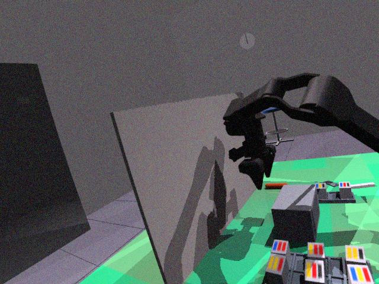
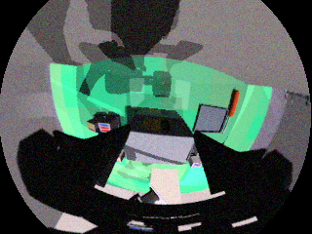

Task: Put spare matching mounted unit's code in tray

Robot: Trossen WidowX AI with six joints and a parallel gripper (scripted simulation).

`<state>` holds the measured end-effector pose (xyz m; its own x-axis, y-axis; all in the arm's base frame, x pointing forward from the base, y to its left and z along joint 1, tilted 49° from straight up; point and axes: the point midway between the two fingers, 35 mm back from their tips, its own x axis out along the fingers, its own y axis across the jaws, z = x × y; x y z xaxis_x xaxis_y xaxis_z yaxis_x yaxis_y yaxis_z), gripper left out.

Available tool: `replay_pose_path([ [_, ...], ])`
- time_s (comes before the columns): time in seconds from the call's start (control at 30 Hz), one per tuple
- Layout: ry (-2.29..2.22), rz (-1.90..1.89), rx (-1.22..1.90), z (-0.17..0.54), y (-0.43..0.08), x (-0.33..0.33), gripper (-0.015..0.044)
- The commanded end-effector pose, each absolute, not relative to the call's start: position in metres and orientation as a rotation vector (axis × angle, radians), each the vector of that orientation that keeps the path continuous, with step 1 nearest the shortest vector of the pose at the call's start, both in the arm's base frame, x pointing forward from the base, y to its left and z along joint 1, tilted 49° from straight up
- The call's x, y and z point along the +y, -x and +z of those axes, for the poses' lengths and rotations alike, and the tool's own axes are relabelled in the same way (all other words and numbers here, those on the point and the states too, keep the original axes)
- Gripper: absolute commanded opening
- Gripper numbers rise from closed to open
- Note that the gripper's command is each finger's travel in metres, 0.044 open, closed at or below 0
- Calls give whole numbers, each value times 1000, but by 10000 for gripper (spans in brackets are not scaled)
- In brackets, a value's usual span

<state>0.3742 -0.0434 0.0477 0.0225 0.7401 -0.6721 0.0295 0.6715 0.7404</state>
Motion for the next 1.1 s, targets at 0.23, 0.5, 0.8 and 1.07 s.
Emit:
replay_pose_path([
  [0.23,-435,834,1327,95,-342,-14,440],
  [0.5,17,1166,1027,153,-267,35,440],
  [0.8,510,1456,618,173,-171,78,440],
  [1.07,547,1473,585,171,-164,81,414],
])
